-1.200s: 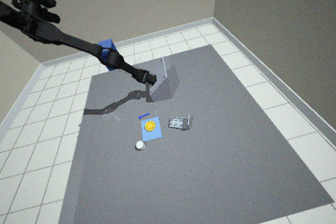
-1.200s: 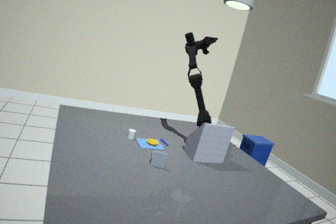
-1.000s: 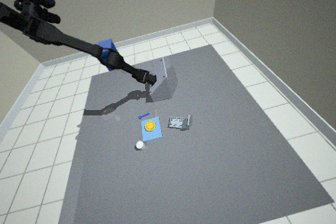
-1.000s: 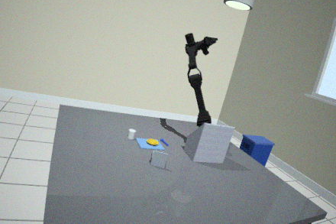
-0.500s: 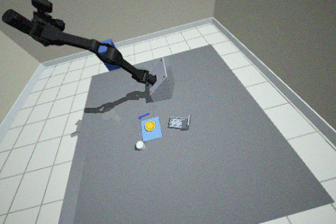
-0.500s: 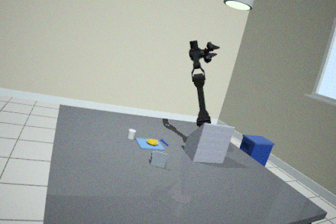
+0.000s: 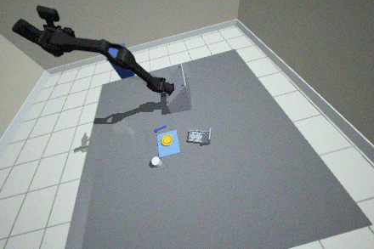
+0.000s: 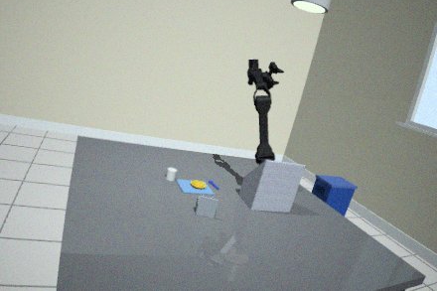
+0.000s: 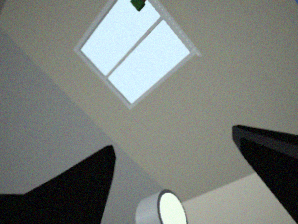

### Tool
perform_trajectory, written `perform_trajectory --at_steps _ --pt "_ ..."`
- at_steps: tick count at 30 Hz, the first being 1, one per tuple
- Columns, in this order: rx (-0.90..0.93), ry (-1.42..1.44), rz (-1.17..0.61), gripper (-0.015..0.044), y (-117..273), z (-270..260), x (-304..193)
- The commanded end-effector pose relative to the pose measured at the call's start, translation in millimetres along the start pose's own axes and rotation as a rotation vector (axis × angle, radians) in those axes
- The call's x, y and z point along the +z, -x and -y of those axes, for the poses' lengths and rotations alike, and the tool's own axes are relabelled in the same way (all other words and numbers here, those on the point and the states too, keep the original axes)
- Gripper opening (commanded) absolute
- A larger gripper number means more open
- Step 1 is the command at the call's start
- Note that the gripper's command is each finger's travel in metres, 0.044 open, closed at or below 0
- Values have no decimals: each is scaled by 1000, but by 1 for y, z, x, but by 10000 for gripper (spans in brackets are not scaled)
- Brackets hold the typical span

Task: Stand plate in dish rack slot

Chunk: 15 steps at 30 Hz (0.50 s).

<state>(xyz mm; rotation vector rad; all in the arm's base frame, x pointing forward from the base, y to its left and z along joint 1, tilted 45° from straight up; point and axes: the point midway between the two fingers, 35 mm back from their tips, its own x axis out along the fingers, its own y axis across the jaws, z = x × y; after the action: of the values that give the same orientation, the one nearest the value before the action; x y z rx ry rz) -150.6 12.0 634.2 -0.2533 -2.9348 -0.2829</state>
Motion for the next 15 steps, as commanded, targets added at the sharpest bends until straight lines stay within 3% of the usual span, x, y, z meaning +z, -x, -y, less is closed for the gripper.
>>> perform_trajectory --at_steps 1,15 --pt "-64 90 -9 400 -2 28 1" --pt "-314 340 -92 400 12 119 5"
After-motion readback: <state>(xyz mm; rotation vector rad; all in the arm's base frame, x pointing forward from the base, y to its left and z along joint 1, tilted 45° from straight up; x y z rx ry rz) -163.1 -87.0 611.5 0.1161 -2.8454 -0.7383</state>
